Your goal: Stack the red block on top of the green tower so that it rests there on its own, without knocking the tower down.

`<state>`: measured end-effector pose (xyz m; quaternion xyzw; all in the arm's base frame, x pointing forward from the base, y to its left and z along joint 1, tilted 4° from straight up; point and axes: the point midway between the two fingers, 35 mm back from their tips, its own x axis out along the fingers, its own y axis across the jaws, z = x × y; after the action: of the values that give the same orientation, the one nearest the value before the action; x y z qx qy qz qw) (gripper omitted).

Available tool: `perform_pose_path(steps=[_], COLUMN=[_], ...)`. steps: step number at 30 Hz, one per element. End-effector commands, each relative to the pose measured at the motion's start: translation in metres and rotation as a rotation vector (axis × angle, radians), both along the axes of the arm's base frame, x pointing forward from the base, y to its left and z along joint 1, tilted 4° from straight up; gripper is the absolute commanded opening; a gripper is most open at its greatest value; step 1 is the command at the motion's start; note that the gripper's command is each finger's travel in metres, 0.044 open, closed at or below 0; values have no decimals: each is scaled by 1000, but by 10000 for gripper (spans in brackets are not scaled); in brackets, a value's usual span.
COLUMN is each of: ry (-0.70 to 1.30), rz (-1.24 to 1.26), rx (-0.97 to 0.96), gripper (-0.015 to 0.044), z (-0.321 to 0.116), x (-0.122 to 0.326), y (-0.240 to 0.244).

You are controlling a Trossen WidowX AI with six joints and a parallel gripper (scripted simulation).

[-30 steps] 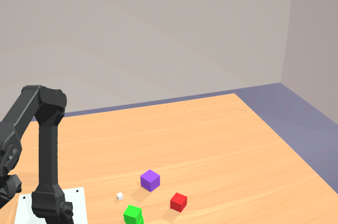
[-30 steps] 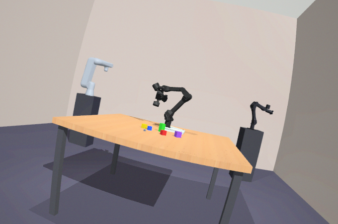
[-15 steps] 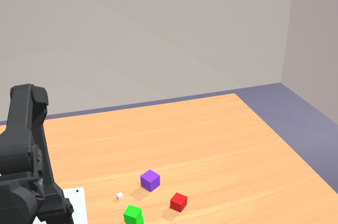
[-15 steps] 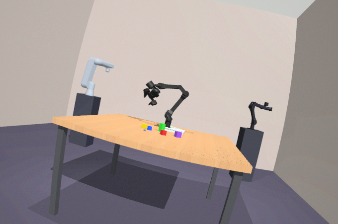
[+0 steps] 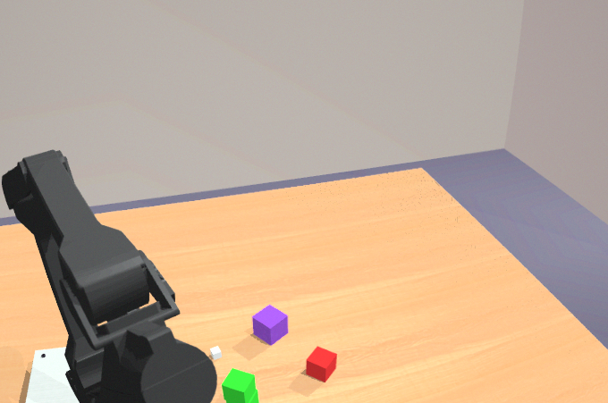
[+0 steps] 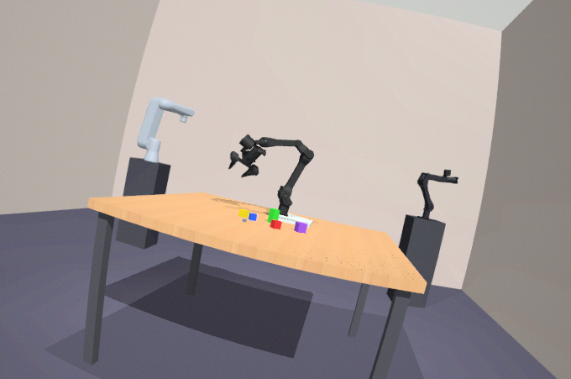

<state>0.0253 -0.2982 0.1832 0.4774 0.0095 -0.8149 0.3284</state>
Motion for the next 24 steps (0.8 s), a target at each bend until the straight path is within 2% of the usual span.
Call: perform_pose_path(steps=[1, 11, 24], ry=[49, 219, 418], rz=[257, 901, 1617], rx=[90, 287, 412], gripper=[440, 440, 440], z=[-5, -18, -32], x=[43, 137, 232], y=[1, 24, 92])
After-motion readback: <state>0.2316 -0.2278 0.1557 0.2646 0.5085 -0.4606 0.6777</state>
